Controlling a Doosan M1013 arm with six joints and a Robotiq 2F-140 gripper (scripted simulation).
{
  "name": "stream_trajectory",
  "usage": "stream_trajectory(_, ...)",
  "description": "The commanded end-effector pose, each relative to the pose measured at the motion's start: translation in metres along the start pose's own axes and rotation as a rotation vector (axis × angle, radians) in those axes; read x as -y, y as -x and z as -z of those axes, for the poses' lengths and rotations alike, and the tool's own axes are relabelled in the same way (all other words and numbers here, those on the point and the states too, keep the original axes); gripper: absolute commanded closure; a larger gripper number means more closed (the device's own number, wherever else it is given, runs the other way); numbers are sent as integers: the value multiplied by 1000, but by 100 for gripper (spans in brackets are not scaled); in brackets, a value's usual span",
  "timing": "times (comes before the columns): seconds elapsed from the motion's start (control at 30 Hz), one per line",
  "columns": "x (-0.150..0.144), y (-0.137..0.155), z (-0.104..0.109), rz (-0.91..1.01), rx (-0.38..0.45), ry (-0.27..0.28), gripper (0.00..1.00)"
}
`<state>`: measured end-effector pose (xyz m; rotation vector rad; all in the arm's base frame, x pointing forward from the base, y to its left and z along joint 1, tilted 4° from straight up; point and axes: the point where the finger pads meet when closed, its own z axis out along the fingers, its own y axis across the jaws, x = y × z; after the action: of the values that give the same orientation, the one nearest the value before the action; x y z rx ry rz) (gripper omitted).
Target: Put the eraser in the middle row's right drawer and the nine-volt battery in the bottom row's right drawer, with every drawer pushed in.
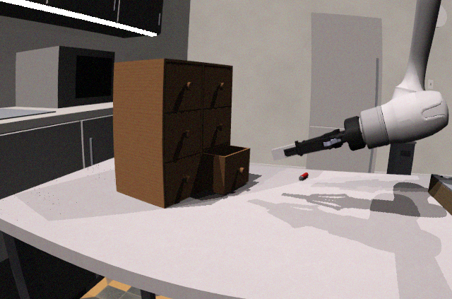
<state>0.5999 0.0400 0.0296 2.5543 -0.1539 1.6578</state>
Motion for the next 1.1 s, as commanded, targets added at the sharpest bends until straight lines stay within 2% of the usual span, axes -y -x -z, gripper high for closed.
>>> stream_trajectory(0.0,0,16,-23,0,-3,0,100)
stream_trajectory(0.1,0,25,-36,0,-3,0,100)
stream_trajectory(0.4,0,37,-53,0,-3,0,100)
stream_trajectory(1.07,0,38,-54,0,-3,0,100)
